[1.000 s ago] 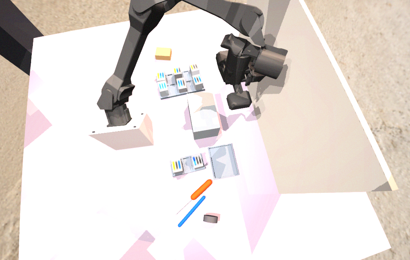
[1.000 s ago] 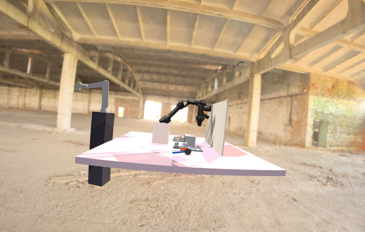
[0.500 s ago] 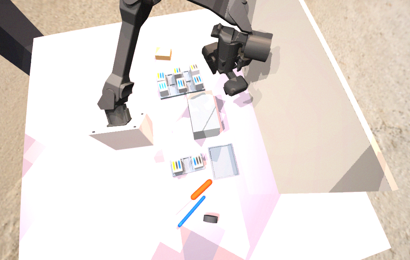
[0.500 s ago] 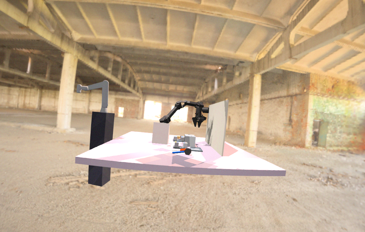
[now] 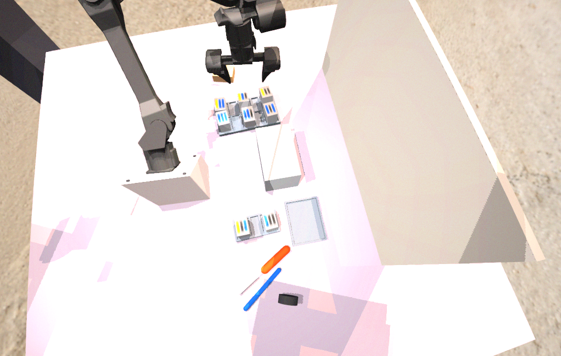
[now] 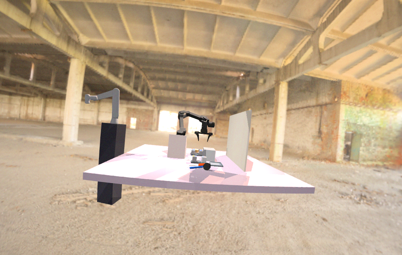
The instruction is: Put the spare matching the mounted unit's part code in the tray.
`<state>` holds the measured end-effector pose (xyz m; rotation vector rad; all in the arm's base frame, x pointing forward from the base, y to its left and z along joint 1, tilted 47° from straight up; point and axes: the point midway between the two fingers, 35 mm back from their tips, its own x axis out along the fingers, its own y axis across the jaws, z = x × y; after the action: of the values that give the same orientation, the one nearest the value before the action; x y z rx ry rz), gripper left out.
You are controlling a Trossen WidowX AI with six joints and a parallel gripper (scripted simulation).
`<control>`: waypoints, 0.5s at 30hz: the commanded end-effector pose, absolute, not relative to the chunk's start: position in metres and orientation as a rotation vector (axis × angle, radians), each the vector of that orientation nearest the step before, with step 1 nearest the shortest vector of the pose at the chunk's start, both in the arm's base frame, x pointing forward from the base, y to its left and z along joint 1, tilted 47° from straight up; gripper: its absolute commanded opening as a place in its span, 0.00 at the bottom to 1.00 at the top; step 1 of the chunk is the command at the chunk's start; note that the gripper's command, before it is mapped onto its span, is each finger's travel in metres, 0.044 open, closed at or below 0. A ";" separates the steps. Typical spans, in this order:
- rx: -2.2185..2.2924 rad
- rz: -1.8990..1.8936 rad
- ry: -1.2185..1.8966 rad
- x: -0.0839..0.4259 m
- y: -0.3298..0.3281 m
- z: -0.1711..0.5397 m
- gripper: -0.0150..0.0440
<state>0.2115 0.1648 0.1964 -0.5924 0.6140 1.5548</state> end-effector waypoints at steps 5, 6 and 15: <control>-0.682 1.607 0.499 0.193 0.171 0.197 1.00; -0.682 1.607 0.499 0.193 0.171 0.197 1.00; -0.682 1.607 0.497 0.190 0.202 0.176 0.76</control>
<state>0.1933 0.1884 0.1869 -0.6812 0.4932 1.6067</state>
